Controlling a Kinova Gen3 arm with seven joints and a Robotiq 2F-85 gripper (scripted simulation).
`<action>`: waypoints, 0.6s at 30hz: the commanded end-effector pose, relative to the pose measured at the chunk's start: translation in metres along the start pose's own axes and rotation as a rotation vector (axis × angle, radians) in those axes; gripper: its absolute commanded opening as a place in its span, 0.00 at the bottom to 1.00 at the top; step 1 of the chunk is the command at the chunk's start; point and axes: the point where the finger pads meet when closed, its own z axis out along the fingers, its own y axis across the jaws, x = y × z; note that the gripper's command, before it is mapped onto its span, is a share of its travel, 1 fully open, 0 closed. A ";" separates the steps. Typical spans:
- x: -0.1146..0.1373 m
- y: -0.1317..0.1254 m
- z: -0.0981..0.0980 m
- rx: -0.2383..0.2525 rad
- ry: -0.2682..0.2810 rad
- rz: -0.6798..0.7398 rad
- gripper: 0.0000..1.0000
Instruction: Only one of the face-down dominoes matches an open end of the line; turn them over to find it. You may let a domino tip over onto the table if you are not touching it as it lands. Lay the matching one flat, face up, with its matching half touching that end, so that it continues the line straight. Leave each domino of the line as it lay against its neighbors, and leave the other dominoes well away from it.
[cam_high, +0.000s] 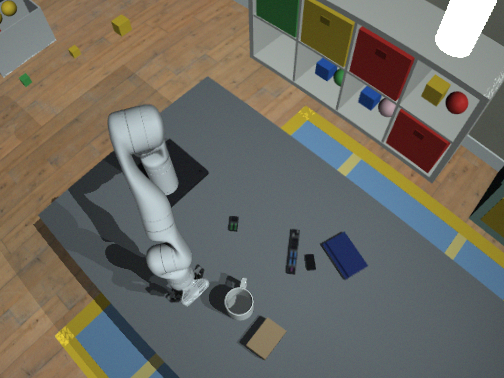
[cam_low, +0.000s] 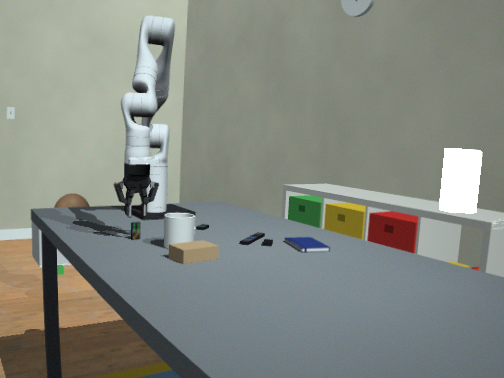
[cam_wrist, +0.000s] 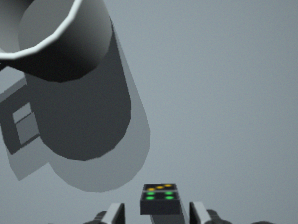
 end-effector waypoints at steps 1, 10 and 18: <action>0.000 -0.001 0.005 0.004 0.002 0.007 0.47; 0.000 -0.001 0.008 0.004 0.002 0.007 0.47; 0.000 -0.001 0.008 0.004 0.002 0.007 0.47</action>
